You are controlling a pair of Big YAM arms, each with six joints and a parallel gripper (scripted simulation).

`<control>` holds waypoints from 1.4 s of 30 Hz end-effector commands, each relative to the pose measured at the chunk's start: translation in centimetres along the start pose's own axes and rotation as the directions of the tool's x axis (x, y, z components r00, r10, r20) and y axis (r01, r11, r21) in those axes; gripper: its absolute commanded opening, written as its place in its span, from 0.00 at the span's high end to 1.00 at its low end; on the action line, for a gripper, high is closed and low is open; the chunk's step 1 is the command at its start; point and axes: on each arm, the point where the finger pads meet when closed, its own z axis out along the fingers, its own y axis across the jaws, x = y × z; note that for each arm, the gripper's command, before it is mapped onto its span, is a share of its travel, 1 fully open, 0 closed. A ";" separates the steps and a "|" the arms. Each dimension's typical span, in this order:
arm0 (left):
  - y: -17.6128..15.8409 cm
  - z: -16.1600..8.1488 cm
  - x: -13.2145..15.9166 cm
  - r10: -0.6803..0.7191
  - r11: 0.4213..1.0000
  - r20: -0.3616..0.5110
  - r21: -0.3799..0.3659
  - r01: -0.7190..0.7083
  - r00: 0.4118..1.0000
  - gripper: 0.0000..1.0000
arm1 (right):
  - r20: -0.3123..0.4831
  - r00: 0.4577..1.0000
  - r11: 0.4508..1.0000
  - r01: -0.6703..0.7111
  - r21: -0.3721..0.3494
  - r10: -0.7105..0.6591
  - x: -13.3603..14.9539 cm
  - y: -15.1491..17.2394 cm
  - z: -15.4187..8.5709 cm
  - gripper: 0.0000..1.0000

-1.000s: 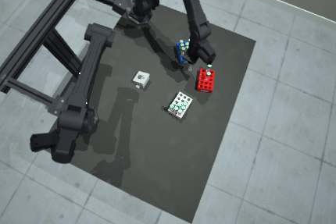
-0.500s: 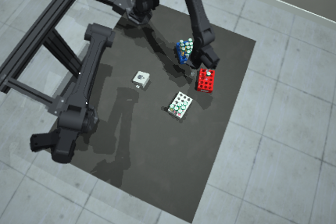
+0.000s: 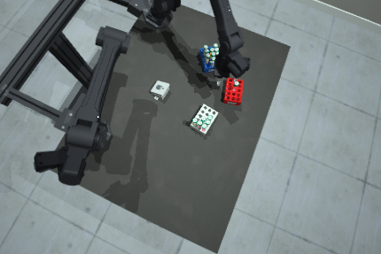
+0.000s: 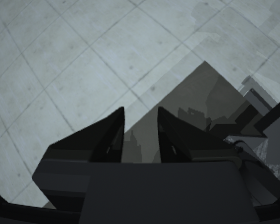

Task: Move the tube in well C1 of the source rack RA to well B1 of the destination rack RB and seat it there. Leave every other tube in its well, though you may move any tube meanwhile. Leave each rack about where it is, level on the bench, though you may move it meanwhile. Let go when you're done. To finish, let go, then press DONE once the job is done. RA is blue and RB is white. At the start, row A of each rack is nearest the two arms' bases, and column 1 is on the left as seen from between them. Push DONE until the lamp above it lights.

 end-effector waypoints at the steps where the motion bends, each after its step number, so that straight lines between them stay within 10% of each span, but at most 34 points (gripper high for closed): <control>1: -0.3 0.5 0.1 -0.179 0.984 -0.004 -0.013 0.179 0.984 1.00 | 0.016 1.000 1.000 -0.008 -0.029 0.009 -0.8 0.9 -1.1 0.70; 42: -9.1 -0.2 5.9 -0.335 0.942 0.002 0.018 0.335 0.942 1.00 | 0.016 1.000 1.000 -0.008 -0.029 0.009 -0.8 0.9 -1.1 0.70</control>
